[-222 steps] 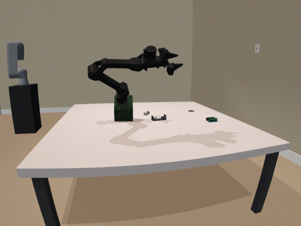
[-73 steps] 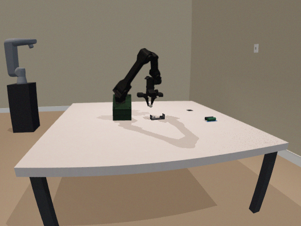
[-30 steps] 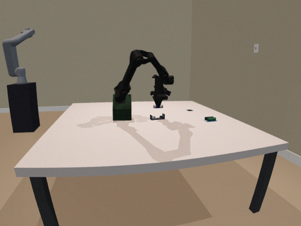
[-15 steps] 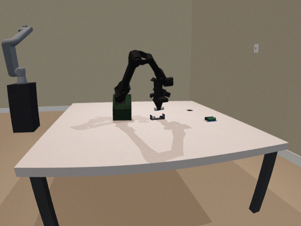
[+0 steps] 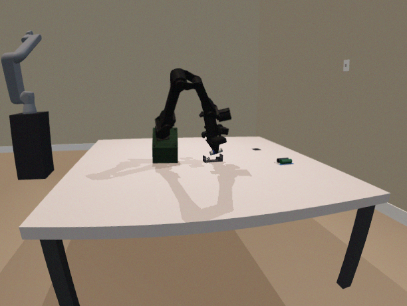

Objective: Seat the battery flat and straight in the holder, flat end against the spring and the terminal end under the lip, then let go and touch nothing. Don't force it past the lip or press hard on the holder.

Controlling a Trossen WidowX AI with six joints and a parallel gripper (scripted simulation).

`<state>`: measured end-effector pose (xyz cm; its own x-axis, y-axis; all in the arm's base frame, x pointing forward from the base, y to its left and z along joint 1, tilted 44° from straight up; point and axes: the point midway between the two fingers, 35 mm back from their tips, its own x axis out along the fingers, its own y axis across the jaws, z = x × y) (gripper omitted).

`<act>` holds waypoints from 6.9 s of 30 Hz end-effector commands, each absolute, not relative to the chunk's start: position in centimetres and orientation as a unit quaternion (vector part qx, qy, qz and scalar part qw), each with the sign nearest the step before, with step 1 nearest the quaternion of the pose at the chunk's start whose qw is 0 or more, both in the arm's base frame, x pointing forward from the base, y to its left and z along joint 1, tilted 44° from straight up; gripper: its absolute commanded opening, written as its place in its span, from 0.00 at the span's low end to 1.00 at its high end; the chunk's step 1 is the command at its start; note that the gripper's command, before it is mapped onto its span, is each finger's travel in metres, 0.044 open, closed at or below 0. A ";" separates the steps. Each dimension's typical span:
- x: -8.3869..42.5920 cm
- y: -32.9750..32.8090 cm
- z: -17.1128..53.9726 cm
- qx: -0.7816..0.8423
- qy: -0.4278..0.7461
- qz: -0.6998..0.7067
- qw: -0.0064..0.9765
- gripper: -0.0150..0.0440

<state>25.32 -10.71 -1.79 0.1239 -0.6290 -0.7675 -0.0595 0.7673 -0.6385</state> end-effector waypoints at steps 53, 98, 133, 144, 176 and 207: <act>23.0 -12.2 -3.2 -0.299 0.536 -0.148 0.776 0.38; 21.6 -12.1 -3.1 -0.298 0.541 -0.150 0.772 0.38; 21.6 -12.1 -3.1 -0.298 0.542 -0.149 0.771 0.38; 21.6 -12.2 -3.1 -0.298 0.543 -0.149 0.771 0.38; 22.0 -12.1 -3.5 -0.284 0.565 -0.151 0.759 0.38; 22.7 -12.3 -4.2 -0.249 0.633 -0.170 0.713 0.38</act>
<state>23.29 -12.36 -3.75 0.1876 -0.5584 -0.8081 -0.0667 0.8135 -0.5777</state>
